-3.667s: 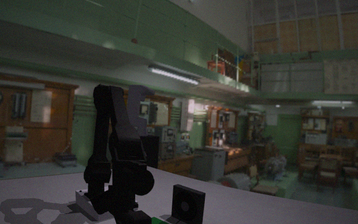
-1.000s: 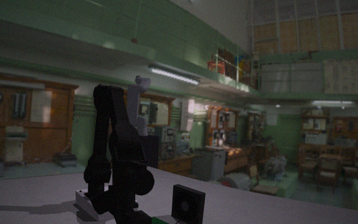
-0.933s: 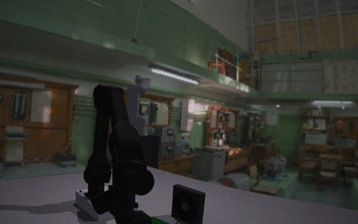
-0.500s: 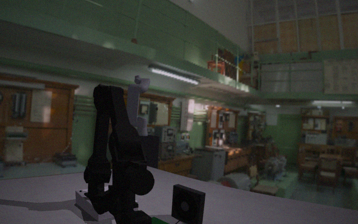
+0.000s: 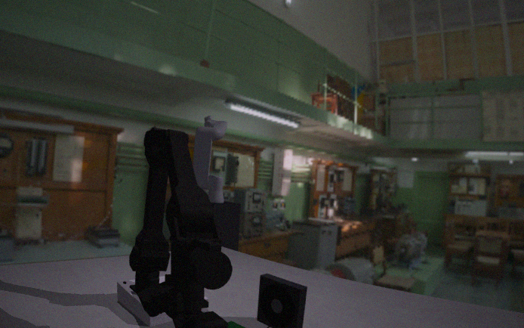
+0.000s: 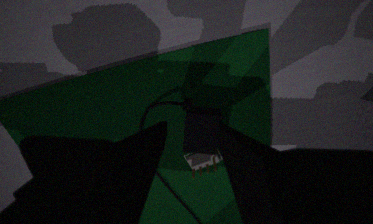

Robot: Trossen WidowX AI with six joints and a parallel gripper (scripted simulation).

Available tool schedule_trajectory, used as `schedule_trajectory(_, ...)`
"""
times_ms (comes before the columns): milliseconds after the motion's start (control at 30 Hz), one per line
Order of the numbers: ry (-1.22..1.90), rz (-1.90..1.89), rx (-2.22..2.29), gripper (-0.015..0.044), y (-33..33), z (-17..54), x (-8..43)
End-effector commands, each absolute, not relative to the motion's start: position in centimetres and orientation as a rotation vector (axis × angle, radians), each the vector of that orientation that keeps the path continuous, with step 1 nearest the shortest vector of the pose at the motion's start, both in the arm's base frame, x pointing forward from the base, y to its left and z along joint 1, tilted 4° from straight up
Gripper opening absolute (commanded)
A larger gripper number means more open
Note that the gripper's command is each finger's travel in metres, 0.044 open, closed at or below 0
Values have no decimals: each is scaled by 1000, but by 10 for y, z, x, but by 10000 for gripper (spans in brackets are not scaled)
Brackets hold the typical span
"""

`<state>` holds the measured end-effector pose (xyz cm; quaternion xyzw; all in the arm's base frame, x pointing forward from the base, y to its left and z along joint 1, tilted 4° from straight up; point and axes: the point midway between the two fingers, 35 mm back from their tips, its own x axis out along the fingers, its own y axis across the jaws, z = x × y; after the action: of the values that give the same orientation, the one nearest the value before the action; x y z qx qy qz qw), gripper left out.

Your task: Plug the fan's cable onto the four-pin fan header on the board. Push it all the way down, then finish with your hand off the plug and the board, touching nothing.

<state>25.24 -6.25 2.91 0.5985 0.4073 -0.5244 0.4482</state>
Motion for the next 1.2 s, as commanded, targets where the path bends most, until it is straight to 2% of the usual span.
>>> schedule_trajectory(0, 1030, -1325, 1475, 210, -61, 15, 248)
schedule_trajectory(667, 1030, -1325, 1475, 210, -61, 15, 248)
schedule_trajectory(1167, 1025, -1313, 1473, 205, -64, 72, 251)
